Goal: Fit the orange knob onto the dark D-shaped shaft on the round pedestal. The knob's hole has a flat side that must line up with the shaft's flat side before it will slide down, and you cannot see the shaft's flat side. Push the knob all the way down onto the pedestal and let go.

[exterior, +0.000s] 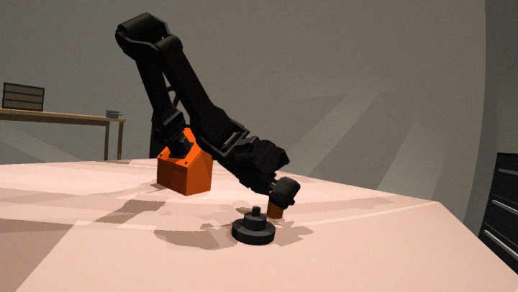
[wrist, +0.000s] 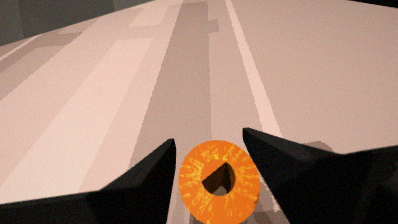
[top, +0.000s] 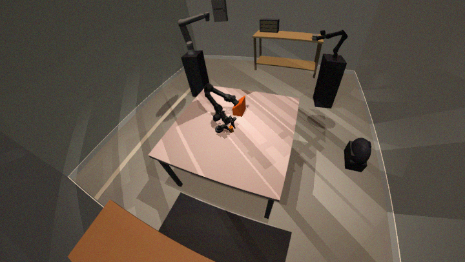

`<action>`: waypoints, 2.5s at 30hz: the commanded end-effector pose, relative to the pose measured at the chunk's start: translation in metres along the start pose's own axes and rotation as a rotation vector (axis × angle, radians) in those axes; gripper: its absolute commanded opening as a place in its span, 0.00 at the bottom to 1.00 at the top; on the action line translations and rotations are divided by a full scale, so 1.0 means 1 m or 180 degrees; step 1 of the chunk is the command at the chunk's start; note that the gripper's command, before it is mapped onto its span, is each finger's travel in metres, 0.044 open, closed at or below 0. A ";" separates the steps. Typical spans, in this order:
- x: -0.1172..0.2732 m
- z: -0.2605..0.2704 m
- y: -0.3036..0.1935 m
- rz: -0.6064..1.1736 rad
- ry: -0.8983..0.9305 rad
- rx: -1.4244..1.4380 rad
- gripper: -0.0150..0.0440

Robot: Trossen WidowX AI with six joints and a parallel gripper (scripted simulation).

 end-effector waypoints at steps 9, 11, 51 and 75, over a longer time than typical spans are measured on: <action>0.000 0.000 0.000 -0.0014 0.0000 0.0005 0.69; 0.000 0.000 0.000 -0.0014 0.0000 0.0005 0.69; 0.029 0.008 0.077 0.1407 0.0385 -0.0360 1.00; 0.044 0.004 0.111 0.3147 -0.0148 -0.0056 1.00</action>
Point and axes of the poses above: the point midway between the two fingers, 35 mm back from their tips, its own x axis back along the fingers, its own z axis across the jaws, y = z × x, the point moved 3 cm from there along x, back along the fingers, and after that the axes turned 2 degrees about -x, right-handed, at the moved point
